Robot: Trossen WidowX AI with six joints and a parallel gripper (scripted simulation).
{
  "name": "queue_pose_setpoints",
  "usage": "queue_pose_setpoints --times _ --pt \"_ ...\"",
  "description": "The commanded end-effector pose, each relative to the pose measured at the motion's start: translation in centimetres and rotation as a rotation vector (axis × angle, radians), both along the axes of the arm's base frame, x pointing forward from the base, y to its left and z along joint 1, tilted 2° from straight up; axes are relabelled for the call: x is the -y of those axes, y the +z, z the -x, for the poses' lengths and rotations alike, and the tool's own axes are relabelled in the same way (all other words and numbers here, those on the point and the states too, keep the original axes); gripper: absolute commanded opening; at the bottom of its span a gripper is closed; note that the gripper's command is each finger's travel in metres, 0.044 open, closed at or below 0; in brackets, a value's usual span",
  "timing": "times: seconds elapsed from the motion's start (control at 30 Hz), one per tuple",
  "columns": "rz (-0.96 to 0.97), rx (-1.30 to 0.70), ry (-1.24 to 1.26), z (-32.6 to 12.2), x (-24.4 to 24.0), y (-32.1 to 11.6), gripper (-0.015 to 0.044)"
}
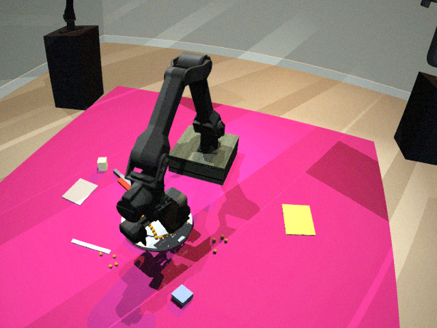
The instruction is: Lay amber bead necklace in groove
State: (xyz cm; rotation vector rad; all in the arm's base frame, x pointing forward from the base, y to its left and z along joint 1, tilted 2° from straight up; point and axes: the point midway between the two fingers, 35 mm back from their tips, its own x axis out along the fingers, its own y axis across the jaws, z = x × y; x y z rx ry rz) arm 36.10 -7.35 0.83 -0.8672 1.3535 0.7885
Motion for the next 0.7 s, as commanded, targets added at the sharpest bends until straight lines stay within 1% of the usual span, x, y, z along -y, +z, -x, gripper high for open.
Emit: queue_pose_setpoints --times 0.0,0.27,0.43,0.67 --pt "-0.001 -0.001 -0.09 1.0 1.5 0.5 0.0335" --pt "-0.018 0.003 -0.407 5.1 5.9 2.1 0.0125" --pt "-0.027 0.006 -0.576 7.5 7.8 2.8 0.012" --pt "-0.027 0.006 -0.582 7.5 7.9 2.3 0.012"
